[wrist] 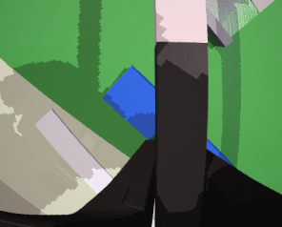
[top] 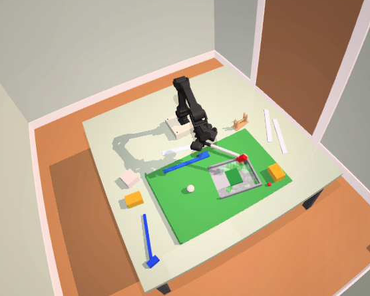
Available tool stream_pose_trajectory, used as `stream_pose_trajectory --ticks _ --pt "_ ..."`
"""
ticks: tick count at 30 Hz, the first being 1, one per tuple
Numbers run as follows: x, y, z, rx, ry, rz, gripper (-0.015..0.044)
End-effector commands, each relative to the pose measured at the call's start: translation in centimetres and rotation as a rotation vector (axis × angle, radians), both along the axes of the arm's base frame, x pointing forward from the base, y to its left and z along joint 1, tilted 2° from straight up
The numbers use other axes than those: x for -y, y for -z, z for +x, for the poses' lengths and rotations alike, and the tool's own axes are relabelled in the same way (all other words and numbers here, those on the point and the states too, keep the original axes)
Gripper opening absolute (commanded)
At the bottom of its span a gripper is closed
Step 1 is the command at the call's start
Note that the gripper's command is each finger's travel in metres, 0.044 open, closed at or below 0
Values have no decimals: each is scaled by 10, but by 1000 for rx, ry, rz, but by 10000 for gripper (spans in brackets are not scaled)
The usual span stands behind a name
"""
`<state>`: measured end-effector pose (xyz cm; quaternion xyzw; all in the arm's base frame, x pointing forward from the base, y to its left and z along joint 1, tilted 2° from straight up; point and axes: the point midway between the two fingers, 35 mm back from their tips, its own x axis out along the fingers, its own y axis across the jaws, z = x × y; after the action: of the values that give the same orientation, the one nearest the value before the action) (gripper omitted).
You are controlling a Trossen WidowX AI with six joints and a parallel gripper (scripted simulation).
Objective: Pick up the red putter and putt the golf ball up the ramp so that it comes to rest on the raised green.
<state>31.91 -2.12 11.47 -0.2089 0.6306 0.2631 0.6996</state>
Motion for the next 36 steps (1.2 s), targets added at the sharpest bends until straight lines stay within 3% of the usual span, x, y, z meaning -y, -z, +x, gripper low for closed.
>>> stream_pose_trajectory --ticks 1,30,36 --pt "22 -4 1 3 90 1 0" --pt "194 -16 -54 -99 824 -90 0" --pt "202 -16 -59 -106 861 -95 0"
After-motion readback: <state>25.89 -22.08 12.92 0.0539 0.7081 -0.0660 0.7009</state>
